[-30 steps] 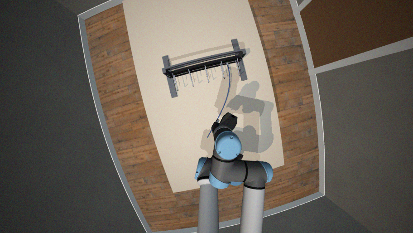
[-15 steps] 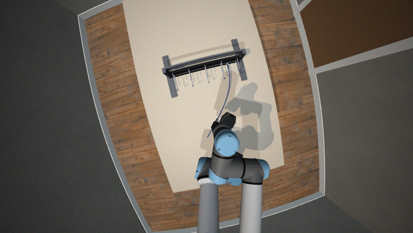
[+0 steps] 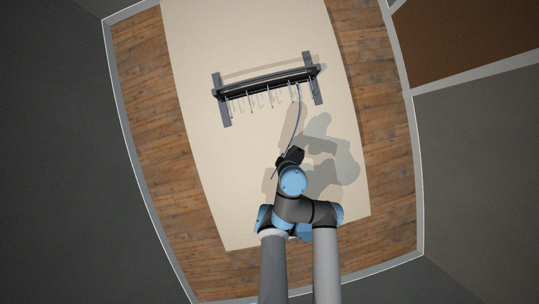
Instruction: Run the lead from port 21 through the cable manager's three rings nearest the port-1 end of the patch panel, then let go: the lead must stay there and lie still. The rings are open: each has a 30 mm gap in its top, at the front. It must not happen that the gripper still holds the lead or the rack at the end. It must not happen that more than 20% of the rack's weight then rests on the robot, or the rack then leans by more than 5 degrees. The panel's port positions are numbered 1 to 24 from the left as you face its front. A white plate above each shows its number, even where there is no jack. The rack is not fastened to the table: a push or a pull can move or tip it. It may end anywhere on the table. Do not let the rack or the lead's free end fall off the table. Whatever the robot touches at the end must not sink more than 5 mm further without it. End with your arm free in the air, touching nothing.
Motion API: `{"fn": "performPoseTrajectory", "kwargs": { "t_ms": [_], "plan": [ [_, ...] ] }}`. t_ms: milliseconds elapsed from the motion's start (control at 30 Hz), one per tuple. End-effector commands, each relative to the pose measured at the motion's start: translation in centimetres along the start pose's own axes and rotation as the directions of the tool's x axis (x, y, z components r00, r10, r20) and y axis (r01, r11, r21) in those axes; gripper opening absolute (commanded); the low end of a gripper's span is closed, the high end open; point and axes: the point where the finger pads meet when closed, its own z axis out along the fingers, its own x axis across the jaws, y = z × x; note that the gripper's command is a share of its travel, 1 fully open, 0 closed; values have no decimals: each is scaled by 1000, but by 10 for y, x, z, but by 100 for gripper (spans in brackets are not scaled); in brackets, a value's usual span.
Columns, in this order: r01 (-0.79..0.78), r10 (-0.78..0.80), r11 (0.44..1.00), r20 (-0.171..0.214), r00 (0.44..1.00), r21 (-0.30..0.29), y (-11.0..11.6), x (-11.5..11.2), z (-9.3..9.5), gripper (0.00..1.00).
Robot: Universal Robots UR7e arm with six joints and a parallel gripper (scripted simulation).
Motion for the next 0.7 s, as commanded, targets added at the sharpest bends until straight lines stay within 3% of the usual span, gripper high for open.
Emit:
{"fn": "performPoseTrajectory", "kwargs": {
  "t_ms": [0,667],
  "plan": [
    [0,0,1000,0,1000,0,0,0,17,67],
    [0,0,1000,0,1000,0,0,0,57,67]
  ]
}}
